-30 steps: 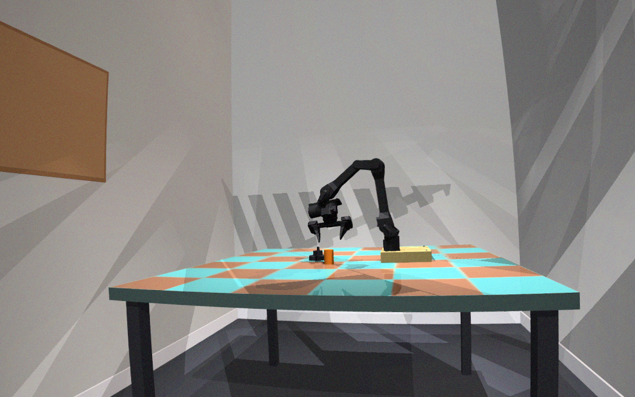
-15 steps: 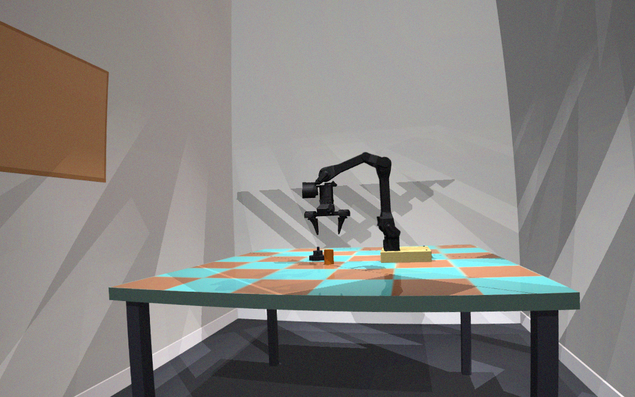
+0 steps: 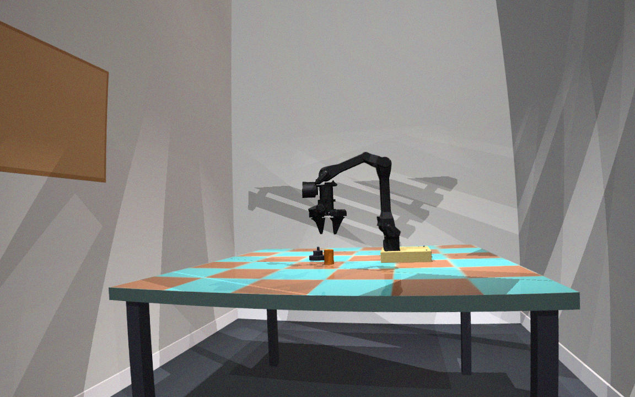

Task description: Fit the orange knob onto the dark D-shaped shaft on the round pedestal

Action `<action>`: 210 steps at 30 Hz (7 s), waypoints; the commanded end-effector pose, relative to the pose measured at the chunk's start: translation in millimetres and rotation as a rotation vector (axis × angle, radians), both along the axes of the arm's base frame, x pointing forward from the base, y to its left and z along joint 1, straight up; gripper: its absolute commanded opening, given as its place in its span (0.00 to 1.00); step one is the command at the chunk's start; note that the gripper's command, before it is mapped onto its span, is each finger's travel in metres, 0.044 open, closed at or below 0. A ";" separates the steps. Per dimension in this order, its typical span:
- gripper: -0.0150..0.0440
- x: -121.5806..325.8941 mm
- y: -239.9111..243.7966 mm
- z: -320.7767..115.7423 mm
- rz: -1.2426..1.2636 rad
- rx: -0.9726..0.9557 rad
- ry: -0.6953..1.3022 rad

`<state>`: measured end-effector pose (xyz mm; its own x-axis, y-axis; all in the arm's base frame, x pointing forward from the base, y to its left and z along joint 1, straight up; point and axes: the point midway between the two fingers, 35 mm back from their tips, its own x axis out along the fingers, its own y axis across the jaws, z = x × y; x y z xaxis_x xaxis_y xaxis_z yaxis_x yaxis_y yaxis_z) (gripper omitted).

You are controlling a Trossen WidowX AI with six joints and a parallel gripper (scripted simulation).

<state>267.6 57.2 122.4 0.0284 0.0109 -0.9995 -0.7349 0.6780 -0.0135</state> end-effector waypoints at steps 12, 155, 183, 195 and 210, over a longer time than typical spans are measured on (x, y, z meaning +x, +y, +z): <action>1.00 1.4 -1.6 -0.7 -0.916 0.022 0.007; 0.25 42.1 -46.6 8.4 -0.916 0.019 0.000; 0.25 70.1 -124.7 -15.2 -0.916 0.013 -0.006; 0.25 74.6 -154.0 -24.9 -0.916 0.010 -0.008; 0.25 75.6 -154.3 -49.7 -0.916 0.010 -0.008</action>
